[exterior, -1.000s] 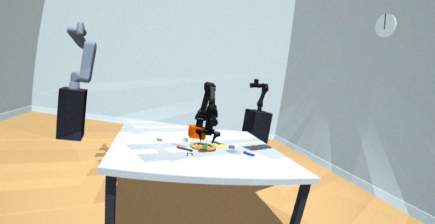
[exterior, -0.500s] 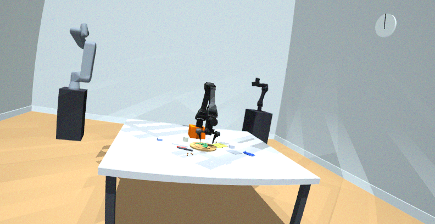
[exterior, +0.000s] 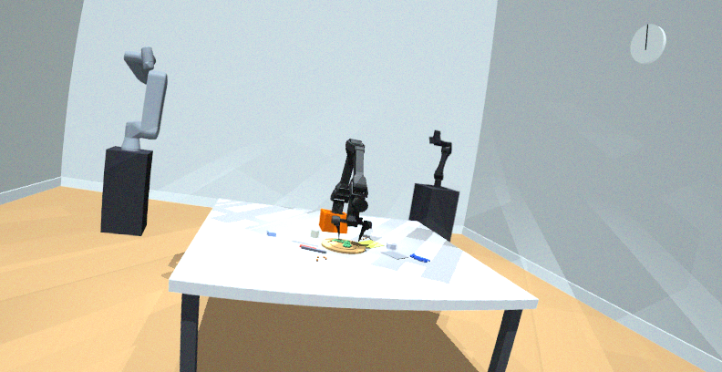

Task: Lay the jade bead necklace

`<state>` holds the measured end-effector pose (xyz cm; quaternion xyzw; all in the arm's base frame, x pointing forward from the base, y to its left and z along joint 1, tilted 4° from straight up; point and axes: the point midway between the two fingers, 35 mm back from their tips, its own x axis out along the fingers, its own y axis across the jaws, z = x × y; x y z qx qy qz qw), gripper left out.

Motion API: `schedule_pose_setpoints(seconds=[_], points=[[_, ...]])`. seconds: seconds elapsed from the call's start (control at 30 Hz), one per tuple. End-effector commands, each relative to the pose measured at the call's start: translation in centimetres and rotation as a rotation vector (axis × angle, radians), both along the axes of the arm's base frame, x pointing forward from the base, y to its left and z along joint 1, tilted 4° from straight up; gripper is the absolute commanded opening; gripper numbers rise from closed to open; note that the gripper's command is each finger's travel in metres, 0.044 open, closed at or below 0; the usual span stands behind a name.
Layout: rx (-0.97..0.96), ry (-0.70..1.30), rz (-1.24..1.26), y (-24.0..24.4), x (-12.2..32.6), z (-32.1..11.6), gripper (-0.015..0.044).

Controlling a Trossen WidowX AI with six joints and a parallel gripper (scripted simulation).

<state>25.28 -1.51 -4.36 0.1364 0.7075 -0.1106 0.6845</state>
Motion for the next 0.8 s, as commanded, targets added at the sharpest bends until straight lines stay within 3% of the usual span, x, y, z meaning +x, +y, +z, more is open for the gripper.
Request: schedule_pose_setpoints(seconds=[0.0,0.23,0.4,0.77], points=[[0.004,0.000,-0.001,0.1,0.0,0.0,0.0440],[-0.002,0.007,-0.202,-1.3,1.8,3.1,0.0256],[-0.002,0.007,-0.209,-1.3,1.9,3.1,0.0125],[-0.004,-0.011,-0.203,-1.3,2.3,2.1,0.0120]])
